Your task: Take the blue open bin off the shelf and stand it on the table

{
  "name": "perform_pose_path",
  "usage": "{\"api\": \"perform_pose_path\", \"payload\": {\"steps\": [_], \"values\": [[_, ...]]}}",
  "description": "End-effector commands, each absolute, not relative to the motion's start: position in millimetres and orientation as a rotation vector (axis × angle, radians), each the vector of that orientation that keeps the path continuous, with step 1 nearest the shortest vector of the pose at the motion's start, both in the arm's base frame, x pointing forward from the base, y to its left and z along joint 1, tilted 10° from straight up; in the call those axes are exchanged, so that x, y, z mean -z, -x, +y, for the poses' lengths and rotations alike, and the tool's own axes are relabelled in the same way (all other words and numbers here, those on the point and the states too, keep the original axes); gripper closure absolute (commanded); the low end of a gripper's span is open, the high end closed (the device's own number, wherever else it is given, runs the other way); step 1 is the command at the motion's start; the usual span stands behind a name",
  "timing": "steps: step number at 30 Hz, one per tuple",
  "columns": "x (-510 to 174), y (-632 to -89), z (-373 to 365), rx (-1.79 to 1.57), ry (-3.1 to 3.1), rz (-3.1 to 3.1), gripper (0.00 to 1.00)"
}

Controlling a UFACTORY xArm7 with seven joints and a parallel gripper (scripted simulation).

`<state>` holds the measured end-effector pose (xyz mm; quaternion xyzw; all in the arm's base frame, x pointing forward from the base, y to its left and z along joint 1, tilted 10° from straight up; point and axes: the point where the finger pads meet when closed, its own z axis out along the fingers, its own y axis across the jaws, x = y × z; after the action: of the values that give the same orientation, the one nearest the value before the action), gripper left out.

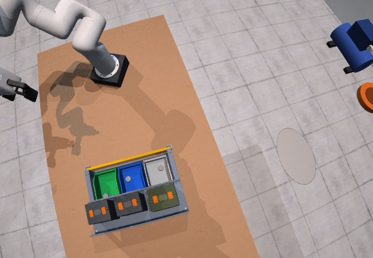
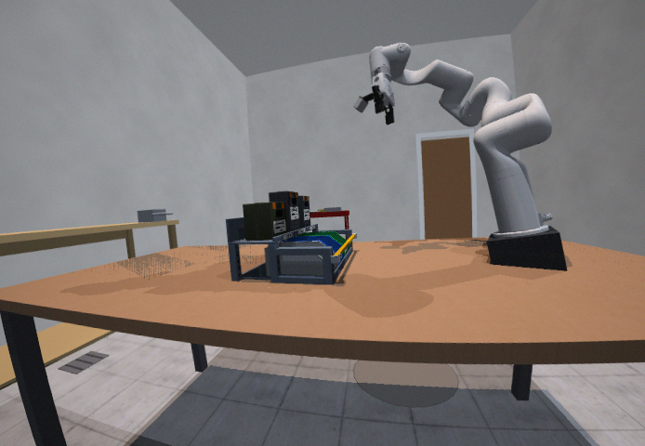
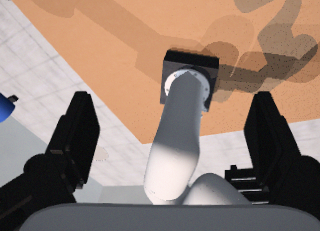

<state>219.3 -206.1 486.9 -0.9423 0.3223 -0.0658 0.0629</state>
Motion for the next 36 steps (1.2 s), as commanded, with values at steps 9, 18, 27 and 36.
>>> {"api": "perform_pose_path", "payload": {"steps": [9, 18, 27, 36], "values": [[-487.9, -253.8, -163.2, 0.182, 2.920, 0.684, 0.00], [-487.9, -263.1, -144.5, 0.174, 2.939, 0.572, 0.00], [-487.9, -278.3, -115.2, 0.161, 2.963, 0.394, 0.00], [-487.9, -287.4, -84.8, 0.147, 2.975, 0.221, 0.00]]}}
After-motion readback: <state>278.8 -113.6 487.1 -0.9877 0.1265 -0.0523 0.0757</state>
